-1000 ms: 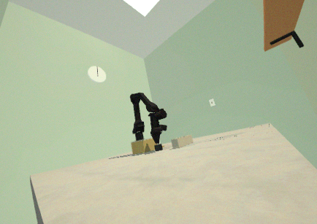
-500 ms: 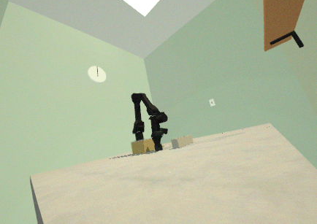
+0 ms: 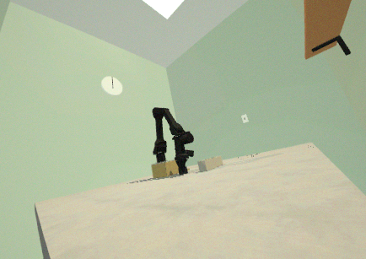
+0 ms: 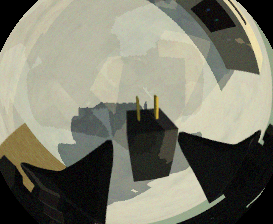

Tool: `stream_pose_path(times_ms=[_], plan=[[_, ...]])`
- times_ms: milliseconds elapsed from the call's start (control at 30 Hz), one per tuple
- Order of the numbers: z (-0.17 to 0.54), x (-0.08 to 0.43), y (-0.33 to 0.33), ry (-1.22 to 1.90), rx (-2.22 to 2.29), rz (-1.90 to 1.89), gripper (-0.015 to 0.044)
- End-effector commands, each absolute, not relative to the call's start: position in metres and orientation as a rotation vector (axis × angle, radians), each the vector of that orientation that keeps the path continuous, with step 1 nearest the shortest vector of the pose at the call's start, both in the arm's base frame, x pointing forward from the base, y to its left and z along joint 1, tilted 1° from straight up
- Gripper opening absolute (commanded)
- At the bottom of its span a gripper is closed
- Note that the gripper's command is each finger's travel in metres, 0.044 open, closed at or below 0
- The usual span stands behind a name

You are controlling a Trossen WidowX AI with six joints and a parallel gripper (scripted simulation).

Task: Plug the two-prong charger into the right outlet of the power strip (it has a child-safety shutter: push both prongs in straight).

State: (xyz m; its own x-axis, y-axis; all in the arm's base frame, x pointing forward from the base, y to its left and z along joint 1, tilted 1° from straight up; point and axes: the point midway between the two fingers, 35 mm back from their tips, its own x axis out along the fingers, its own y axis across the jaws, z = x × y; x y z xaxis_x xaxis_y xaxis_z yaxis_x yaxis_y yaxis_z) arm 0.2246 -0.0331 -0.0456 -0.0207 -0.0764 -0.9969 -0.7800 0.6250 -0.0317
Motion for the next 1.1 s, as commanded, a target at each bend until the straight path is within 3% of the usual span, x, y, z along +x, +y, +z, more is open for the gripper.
stream_pose_path(times_ms=[0,100,300,400,1067], plan=[[-0.045,0.225,-0.033,1.508,-0.751,0.654,0.0204],[-0.045,0.225,-0.033,1.508,-0.751,0.654,0.0125],[-0.045,0.225,-0.033,1.508,-0.751,0.654,0.0085],[-0.042,0.225,-0.033,1.508,-0.751,0.654,0.0006],[0.009,0.222,-0.031,1.506,-0.741,0.649,0.0000]])
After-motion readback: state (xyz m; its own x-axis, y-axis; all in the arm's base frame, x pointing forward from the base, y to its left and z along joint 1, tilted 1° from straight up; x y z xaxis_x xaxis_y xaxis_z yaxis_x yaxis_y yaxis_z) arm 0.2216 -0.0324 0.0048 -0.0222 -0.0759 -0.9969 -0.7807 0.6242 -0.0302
